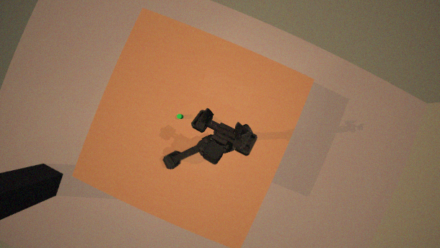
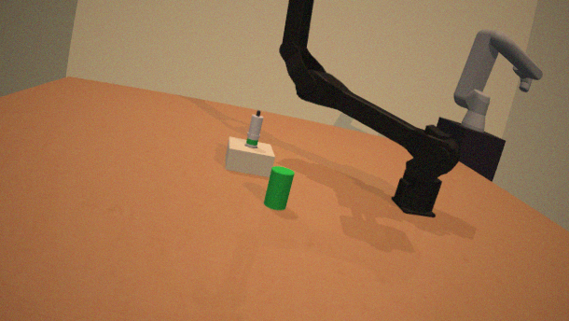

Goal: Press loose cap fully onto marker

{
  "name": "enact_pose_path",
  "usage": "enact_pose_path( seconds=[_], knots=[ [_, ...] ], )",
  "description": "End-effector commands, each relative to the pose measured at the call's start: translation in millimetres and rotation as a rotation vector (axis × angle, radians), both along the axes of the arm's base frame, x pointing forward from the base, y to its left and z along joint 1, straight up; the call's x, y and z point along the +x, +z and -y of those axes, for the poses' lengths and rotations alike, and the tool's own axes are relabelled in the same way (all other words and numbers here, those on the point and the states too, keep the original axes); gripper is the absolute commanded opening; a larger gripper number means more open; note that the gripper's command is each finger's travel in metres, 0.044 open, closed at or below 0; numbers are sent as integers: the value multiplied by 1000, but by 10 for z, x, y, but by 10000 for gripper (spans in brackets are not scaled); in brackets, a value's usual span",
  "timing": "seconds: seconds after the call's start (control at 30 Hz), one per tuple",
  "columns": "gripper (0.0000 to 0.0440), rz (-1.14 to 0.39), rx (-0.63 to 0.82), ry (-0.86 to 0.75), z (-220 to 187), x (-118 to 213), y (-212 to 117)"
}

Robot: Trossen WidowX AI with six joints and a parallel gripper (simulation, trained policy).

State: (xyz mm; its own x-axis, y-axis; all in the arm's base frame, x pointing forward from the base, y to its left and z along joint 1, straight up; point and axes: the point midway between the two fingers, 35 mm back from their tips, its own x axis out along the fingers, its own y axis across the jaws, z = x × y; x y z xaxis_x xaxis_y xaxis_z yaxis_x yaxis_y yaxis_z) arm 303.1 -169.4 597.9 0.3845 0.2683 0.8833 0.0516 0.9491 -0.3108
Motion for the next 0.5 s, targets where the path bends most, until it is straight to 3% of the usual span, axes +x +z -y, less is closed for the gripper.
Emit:
enact_pose_path(
  seconds=[0.0, 0.23, 0.47],
  knots=[
    [375, 6, -7, 6, -19, -21, 1],
    [202, 57, -59, 33, -134, -190, -3],
    [210, 111, -115, 67, -282, -359, -17]
  ],
)
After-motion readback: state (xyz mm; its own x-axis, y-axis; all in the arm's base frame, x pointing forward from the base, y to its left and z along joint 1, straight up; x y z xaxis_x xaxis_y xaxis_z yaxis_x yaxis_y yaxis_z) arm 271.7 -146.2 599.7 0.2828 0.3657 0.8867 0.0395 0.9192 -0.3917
